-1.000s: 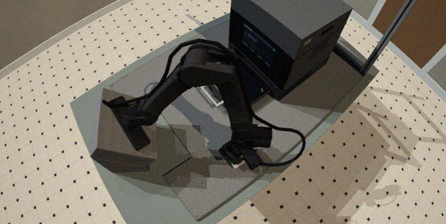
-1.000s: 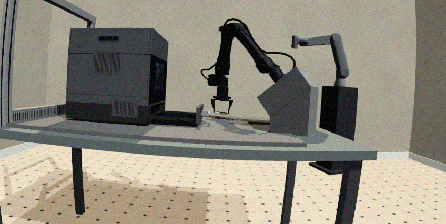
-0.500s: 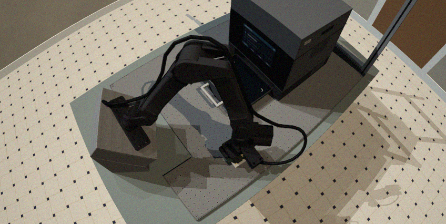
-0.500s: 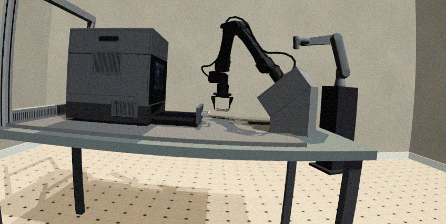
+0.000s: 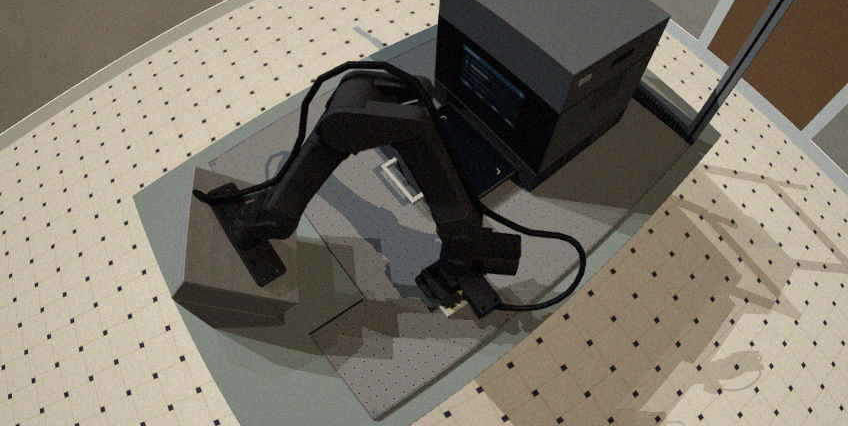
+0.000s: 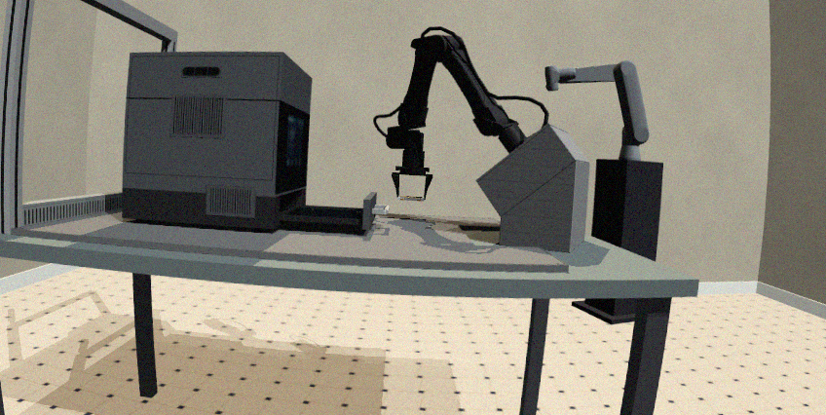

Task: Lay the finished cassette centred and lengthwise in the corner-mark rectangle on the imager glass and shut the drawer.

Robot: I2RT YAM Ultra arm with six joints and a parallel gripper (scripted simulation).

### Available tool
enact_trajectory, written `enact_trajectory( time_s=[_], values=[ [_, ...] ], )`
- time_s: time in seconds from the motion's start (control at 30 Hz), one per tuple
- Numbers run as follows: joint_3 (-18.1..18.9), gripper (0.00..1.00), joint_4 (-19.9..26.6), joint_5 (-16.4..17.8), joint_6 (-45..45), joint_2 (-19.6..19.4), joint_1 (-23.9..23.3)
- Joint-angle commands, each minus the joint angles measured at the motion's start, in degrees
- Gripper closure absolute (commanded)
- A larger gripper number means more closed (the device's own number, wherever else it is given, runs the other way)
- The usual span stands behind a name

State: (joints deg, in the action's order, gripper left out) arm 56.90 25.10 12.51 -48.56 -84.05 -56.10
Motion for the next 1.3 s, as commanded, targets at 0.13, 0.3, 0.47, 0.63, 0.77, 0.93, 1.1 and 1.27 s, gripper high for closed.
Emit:
enact_trajectory(
  time_s=[0.13,0.3,0.47,0.63,0.77,0.93,1.1,1.27],
  values=[
    [2.03,1.0,2.67,0.22,0.88,3.22,-1.58],
    [2.25,1.0,4.03,0.46,1.12,4.33,-1.86],
    [2.52,1.0,5.45,0.66,1.37,5.42,-2.17],
    [2.72,1.0,6.32,0.79,1.52,6.05,-2.36],
    [3.06,1.0,7.5,0.94,1.74,6.85,-2.63],
    [3.44,1.0,8.94,1.16,2.01,7.85,-2.96],
    [3.87,1.0,10.41,1.38,2.29,8.82,-3.3],
    [4.19,1.0,11.34,1.45,2.47,9.39,-3.53]
  ],
)
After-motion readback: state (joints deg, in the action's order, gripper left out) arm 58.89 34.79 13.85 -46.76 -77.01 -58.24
